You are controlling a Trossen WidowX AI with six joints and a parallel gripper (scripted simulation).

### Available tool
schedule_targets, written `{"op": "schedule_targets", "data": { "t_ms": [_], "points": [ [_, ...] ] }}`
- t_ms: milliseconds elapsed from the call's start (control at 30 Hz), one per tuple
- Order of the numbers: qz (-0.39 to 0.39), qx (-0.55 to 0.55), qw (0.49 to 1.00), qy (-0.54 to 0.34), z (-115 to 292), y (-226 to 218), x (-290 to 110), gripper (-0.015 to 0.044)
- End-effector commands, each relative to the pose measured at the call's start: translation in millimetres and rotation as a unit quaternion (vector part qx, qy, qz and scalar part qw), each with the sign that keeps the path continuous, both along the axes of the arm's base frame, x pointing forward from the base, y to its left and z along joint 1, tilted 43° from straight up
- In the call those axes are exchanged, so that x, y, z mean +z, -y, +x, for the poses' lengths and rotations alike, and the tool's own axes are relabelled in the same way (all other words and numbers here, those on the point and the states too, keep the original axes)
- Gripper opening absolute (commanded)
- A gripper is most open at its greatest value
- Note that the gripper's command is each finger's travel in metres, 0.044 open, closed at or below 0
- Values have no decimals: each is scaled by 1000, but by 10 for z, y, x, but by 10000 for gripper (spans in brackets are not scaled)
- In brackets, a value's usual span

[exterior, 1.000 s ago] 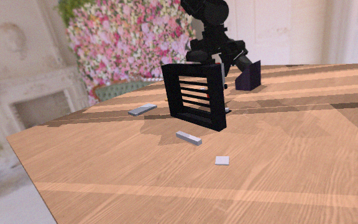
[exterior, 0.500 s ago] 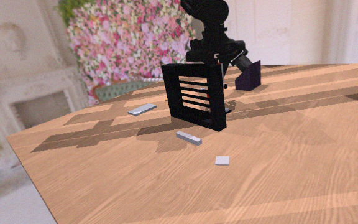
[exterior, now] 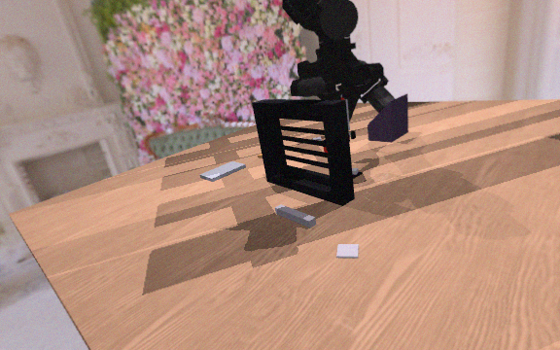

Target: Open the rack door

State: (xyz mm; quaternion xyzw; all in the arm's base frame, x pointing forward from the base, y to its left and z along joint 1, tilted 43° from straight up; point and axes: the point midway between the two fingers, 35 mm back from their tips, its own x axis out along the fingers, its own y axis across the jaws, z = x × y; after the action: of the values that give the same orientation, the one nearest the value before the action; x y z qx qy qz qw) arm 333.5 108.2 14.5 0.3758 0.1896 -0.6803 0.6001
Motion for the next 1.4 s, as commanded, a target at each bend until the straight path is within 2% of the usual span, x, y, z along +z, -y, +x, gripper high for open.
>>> {"op": "schedule_targets", "data": {
  "t_ms": [0, 567, 1367],
  "points": [
    [0, 0, 1000, 1, 0, -2, 4, 17],
    [0, 125, 986, -114, -163, 33, 36, 17],
    [-1, 287, 921, -264, -629, 208, 188, 17]
  ]
}}
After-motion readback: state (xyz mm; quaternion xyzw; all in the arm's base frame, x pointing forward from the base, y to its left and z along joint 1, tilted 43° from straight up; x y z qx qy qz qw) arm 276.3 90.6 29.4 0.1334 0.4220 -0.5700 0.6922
